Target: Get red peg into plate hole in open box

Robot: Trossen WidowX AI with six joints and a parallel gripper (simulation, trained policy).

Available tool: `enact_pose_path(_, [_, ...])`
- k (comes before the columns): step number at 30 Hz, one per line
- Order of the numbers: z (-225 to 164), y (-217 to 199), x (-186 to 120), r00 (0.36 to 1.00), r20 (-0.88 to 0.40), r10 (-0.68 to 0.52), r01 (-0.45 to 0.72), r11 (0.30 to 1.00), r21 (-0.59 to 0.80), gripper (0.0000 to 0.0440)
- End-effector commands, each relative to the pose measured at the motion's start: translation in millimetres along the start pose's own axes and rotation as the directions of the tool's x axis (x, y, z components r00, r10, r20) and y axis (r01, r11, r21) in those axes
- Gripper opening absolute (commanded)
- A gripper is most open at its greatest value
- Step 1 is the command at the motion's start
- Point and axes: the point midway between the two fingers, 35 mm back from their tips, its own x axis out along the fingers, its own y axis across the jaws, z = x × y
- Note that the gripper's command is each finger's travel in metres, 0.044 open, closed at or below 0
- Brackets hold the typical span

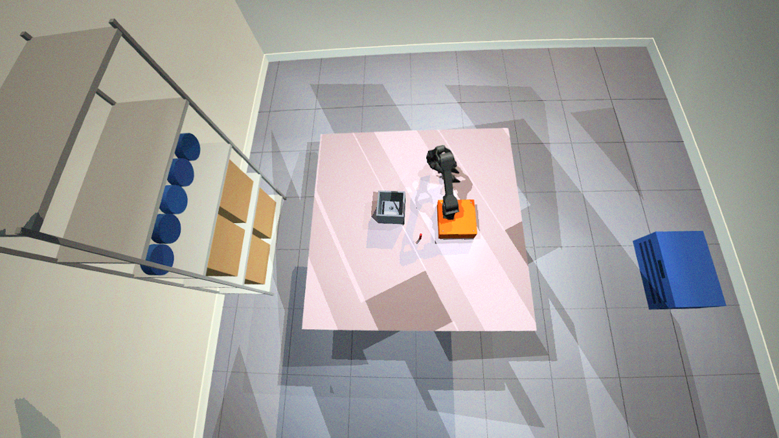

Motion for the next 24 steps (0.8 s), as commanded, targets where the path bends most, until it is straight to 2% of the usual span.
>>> enact_pose_path(1, [1,0,-2,1.0,0.004,0.004,-0.004,1.0,-0.004,0.0417])
enact_pose_path(4, [2,1,-13,1.0,0.012,0.022,-0.022,1.0,-0.018,0.044])
enact_pose_path(14, [-12,11,-84,0.98,-0.066,0.188,-0.188,0.982,-0.001,0.044])
enact_pose_path(24, [-37,2,-159,0.915,-0.193,0.353,-0.366,0.93,-0.034,0.044])
